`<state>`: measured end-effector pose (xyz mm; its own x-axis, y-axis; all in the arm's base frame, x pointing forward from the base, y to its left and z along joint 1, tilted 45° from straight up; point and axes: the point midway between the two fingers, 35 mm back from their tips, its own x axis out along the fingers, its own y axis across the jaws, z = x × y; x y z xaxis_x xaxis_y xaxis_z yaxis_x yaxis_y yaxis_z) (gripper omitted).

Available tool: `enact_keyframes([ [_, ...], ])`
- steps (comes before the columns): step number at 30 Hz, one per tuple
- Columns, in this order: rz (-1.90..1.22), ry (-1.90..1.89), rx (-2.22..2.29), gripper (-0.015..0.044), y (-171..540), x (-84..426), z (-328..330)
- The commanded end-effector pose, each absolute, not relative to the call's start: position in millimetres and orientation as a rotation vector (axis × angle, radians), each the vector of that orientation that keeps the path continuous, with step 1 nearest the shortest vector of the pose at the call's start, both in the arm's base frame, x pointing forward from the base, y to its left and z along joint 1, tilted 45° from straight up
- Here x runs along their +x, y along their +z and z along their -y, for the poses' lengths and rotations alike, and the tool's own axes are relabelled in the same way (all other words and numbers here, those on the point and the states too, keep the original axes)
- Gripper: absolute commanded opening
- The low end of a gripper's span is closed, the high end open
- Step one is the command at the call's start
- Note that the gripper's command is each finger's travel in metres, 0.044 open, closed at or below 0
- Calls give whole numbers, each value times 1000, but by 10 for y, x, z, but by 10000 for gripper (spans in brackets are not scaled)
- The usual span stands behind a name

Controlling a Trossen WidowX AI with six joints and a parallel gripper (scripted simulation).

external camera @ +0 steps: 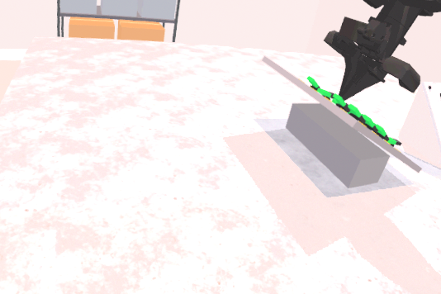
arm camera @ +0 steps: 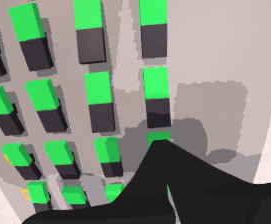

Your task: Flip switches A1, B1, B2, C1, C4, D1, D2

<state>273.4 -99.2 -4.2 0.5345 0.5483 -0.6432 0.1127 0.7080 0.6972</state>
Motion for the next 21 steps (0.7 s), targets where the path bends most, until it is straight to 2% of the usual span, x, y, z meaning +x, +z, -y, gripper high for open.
enact_keyframes([
  [1, -994, 293, 772, 0, -54, 2736, 983],
  [21, -994, 293, 772, 0, -70, 2751, 969],
])
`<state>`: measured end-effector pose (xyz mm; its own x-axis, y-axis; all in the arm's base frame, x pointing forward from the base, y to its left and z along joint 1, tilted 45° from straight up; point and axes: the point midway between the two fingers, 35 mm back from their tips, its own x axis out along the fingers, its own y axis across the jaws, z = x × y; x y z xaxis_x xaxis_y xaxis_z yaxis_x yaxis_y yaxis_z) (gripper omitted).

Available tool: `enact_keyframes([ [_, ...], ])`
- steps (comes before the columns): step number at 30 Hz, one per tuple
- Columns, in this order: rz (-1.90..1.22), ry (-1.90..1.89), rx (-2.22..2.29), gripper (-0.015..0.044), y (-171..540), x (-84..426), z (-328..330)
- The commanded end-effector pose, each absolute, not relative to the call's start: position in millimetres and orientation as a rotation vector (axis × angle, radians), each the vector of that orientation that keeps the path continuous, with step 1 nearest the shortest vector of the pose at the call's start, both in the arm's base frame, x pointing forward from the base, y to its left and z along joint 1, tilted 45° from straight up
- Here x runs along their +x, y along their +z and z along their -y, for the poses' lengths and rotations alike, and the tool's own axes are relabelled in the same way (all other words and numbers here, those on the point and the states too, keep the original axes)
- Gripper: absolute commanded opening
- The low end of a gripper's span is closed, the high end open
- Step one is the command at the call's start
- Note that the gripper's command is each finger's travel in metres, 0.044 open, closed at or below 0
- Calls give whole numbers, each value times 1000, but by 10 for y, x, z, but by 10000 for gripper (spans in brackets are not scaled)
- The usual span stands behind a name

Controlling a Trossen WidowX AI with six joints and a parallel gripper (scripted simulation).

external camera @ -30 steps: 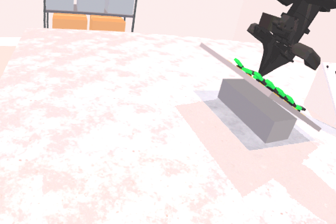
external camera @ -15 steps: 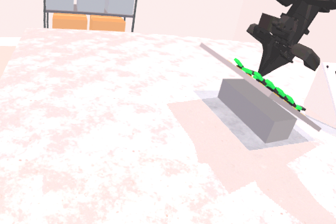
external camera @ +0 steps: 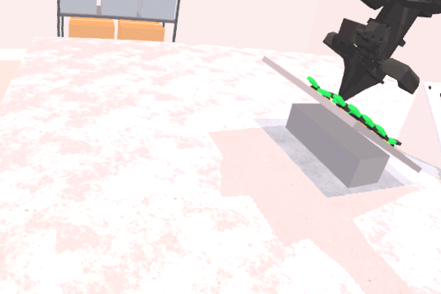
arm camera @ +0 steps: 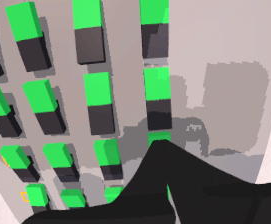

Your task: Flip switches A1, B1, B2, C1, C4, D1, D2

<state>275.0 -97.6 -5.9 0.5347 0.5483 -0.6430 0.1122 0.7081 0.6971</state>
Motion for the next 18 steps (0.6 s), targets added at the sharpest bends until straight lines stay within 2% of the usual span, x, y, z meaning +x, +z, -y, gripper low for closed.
enact_keyframes([
  [1, -994, 293, 772, 0, -71, 2751, 968],
  [11, -972, 280, 773, 0, 335, 2377, 1322],
  [18, -976, 278, 775, 0, 650, 2252, 871],
])
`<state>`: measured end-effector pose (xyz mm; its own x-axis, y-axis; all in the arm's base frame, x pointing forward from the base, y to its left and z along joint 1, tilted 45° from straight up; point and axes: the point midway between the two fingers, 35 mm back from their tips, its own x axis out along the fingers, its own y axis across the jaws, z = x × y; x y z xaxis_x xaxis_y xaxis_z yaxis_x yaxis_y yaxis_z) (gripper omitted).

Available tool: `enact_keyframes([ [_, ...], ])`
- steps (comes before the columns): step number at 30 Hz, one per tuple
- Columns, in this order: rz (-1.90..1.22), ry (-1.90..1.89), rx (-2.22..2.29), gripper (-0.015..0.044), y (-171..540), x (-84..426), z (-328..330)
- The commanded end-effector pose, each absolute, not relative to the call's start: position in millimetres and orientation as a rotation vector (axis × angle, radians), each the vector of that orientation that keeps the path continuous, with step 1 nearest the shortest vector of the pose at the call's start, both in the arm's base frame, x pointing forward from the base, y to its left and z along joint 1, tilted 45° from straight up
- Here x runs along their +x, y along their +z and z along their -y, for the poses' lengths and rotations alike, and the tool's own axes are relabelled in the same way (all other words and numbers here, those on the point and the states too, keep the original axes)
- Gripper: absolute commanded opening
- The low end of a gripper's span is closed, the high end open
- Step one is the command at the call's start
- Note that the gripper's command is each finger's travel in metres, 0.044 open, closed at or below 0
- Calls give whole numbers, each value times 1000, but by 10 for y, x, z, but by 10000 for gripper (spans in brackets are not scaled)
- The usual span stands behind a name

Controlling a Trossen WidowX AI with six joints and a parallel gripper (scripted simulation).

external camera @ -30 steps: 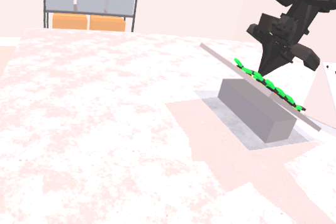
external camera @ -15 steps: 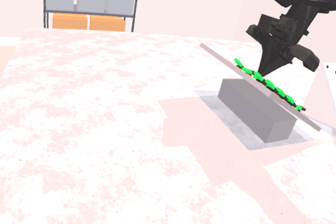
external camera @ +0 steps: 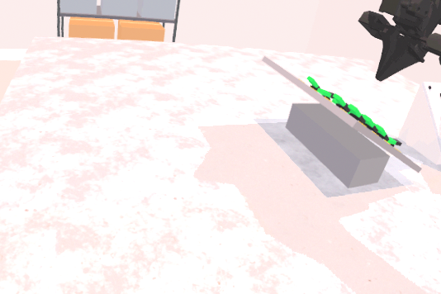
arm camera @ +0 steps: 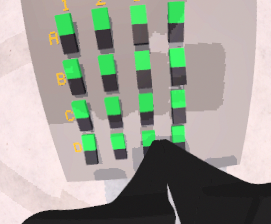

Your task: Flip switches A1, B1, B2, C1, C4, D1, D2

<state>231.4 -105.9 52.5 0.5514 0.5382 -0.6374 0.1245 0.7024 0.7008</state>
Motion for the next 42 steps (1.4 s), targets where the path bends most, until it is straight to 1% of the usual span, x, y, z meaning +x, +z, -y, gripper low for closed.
enact_keyframes([
  [1, -976, 278, 775, 0, 693, 2220, 788],
  [6, -975, 282, 779, 0, 831, 2038, 399],
  [8, -974, 282, 780, 0, 841, 2011, 349],
  [15, -950, 272, 782, 0, 627, 2192, 161],
  [42, -947, 273, 783, 0, 470, 2333, 19],
])
